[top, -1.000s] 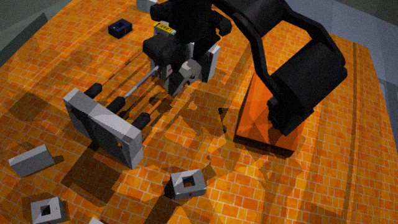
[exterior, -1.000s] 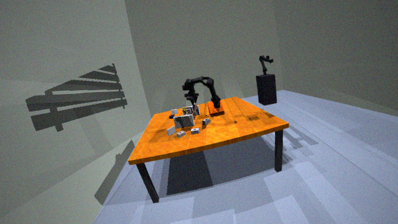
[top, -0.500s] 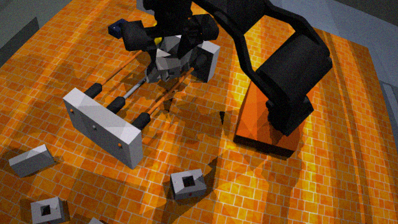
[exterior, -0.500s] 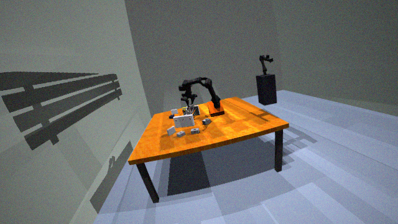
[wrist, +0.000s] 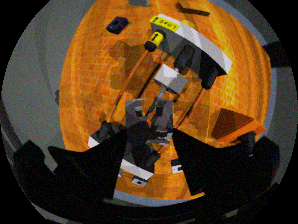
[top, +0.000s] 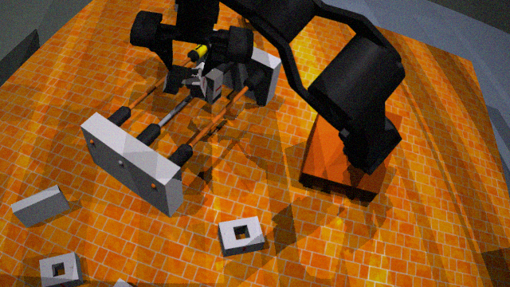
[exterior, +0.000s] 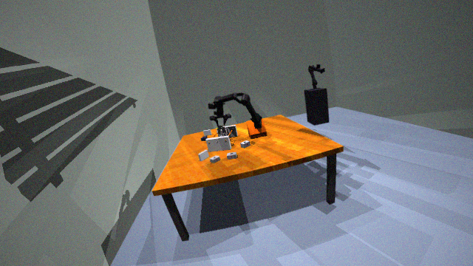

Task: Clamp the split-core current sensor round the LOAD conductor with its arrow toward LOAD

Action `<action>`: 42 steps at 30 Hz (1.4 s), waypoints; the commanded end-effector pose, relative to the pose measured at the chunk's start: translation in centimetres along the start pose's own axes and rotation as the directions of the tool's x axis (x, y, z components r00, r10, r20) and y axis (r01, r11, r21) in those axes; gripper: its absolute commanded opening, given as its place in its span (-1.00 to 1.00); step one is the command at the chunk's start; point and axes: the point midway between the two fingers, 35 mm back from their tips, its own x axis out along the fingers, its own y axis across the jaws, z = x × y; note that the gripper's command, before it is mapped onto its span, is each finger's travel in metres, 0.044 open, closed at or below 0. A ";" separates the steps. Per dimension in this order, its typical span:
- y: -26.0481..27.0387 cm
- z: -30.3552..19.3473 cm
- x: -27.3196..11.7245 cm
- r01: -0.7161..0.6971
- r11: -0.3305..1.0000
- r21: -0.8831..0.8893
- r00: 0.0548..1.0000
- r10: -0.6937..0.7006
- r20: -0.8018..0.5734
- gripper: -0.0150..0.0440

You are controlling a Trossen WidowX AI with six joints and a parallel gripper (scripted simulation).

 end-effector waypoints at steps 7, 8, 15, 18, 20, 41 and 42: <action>3.1 0.3 0.4 -0.055 0.967 0.247 0.998 0.053 0.016 -0.49; 3.4 0.3 0.5 -0.060 0.961 0.272 0.998 0.057 0.016 -0.49; 5.4 0.2 1.0 -0.088 0.895 0.438 0.996 0.089 0.019 -0.49; 6.3 0.1 1.2 -0.097 0.860 0.501 0.995 0.102 0.019 -0.49; 6.5 0.1 1.2 -0.099 0.851 0.516 0.994 0.105 0.019 -0.49; 6.9 0.2 4.2 -0.100 0.851 0.515 0.994 0.105 0.019 -0.49; 6.9 0.2 4.3 -0.100 0.851 0.515 0.994 0.105 0.019 -0.49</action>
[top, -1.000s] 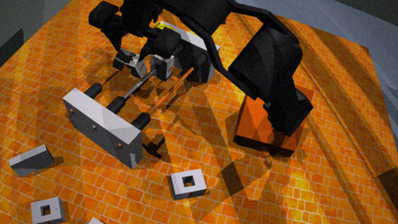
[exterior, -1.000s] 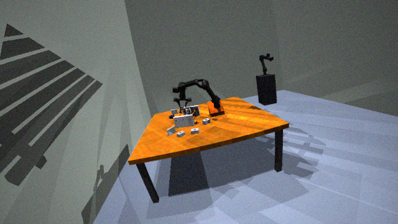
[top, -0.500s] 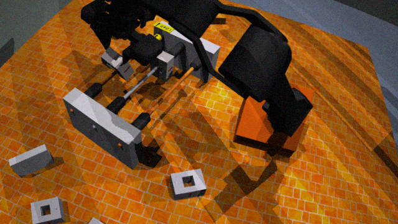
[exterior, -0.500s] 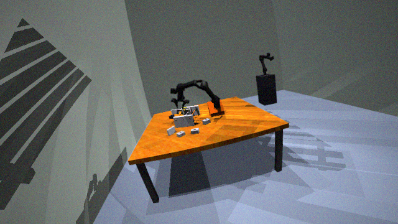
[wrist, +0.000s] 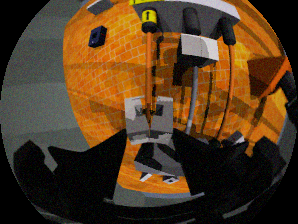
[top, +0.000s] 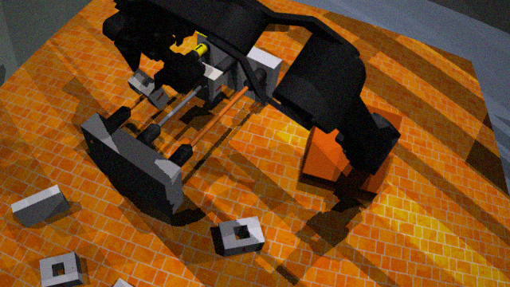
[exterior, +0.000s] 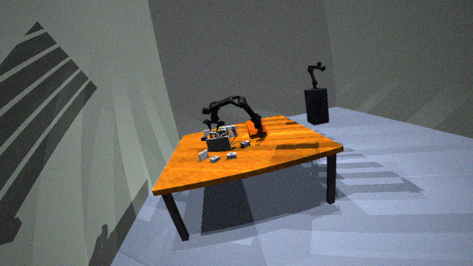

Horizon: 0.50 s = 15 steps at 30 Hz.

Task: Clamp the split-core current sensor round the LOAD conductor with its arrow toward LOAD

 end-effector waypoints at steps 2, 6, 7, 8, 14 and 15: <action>0.1 0.1 0.6 -0.005 1.000 0.005 1.000 0.005 -0.001 -0.49; 0.1 0.1 1.3 -0.005 1.000 0.004 1.000 0.005 -0.002 -0.49; 0.1 0.1 1.4 -0.005 1.000 0.004 1.000 0.005 -0.002 -0.49; 0.1 0.1 1.6 -0.005 1.000 0.004 1.000 0.005 -0.002 -0.49; 0.0 0.0 2.6 -0.005 1.000 0.004 1.000 0.005 -0.003 -0.49; 0.0 0.0 2.2 -0.001 1.000 0.000 1.000 0.001 -0.002 -0.49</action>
